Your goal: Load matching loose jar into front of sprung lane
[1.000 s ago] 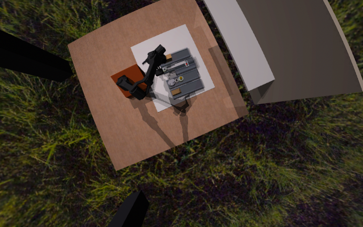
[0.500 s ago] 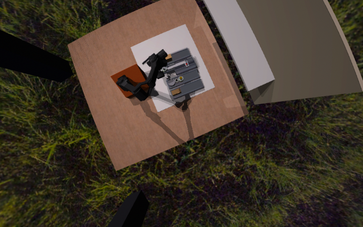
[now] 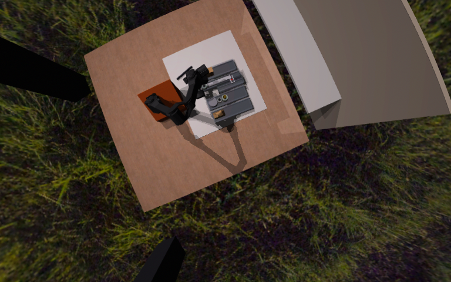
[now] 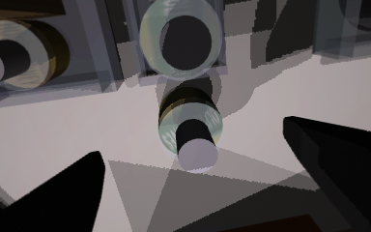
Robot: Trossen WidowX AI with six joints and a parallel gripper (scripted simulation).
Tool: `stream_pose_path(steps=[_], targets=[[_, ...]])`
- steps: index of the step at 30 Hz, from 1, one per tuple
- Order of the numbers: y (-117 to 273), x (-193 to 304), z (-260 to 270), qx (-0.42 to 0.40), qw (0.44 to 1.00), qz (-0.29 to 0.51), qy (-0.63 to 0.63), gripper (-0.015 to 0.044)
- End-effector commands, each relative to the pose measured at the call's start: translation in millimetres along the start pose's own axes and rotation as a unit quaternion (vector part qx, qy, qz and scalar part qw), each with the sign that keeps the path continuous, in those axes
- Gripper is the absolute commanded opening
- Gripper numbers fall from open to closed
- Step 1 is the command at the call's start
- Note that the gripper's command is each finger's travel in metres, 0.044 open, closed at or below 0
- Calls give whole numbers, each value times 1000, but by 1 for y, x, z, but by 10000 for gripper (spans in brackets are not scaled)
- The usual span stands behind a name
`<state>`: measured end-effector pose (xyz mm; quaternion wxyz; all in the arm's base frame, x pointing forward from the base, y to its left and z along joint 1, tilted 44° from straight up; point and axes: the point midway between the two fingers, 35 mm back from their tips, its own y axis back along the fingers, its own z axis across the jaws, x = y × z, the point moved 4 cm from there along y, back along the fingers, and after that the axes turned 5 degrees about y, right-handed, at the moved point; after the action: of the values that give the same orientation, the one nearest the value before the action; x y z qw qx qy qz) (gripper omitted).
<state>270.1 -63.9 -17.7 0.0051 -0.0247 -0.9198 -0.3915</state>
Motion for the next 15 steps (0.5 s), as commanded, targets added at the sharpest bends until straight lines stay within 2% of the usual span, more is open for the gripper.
stream_pose_path(steps=[1, 15], targets=[[-8, 2, 0, 2, 1000, 3, 4, 440], [-29, 3, 0, 3, 1000, 3, 4, 440]])
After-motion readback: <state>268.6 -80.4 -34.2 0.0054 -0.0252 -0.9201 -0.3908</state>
